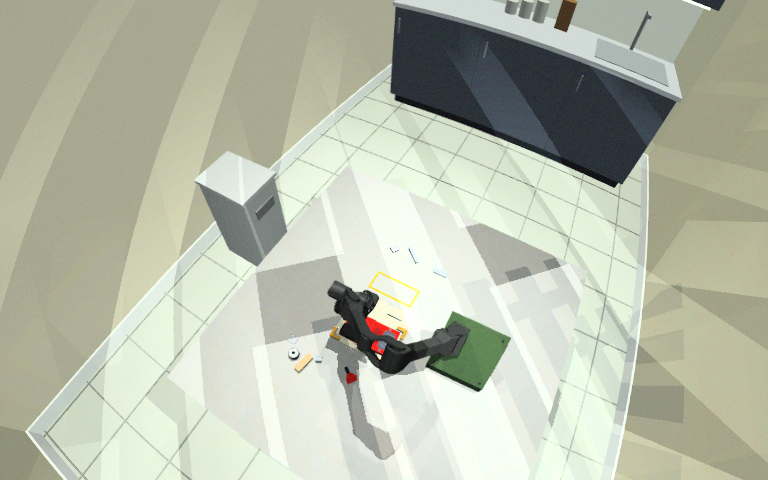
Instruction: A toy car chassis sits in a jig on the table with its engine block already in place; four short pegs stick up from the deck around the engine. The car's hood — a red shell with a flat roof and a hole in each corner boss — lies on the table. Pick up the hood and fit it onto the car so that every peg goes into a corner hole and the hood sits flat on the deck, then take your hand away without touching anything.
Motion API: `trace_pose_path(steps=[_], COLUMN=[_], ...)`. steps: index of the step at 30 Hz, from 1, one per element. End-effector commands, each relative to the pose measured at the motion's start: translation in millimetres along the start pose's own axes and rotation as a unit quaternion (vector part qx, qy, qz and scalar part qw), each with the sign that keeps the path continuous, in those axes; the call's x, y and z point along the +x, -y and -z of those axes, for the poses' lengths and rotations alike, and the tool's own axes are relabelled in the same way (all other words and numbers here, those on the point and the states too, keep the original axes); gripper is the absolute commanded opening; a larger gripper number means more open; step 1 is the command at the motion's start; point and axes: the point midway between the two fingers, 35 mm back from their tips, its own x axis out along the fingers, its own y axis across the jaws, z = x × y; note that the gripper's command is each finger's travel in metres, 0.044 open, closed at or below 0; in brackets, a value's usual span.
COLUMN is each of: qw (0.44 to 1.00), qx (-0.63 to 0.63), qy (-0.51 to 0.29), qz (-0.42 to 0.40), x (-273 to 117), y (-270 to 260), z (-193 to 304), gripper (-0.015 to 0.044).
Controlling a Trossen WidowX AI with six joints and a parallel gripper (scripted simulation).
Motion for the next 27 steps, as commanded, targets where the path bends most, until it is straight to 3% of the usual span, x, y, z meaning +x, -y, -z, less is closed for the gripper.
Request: trace_pose_path(steps=[1,27], qw=[1.000,1.000], qx=[0.002,0.002], qy=[0.000,0.000], qz=[-0.002,-0.002], x=[0.3,9.0], y=[-0.3,-0.4], z=[0.0,-0.3], gripper=[0.0000,0.0000])
